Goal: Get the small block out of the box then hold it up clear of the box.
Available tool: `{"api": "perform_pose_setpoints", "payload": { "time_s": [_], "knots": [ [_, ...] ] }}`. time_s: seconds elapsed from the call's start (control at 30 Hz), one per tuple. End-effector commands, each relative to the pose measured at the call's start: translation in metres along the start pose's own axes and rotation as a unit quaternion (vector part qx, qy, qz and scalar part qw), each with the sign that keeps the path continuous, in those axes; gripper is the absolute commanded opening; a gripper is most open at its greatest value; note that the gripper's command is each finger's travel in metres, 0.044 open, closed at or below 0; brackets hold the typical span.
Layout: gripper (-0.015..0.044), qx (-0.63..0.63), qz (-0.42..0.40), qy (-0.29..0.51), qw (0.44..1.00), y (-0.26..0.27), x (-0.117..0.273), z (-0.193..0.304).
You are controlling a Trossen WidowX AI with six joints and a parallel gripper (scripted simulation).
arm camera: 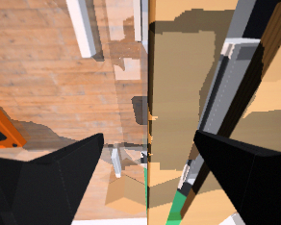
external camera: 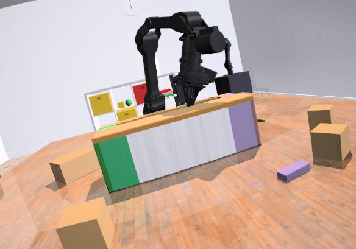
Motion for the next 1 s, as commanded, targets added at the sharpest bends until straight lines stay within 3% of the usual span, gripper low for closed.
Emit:
{"api": "perform_pose_setpoints", "payload": {
  "time_s": [0.0, 0.97],
  "knots": [
    [0.0400, 0.004, -0.002, 0.003, 1.000, 0.000, -0.008, -0.001],
    [0.0400, 0.001, -0.003, 0.002, 1.000, 0.005, -0.037, 0.013]
  ]
}}
Point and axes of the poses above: the point midway between the two fingers, 35 mm back from their tips, its own x axis back along the fingers, its own y axis across the jaws, z = x × y, the point moved 5 cm from there along x, back along the fingers, and after that the axes turned 12 degrees about x, right-handed, at the moved point
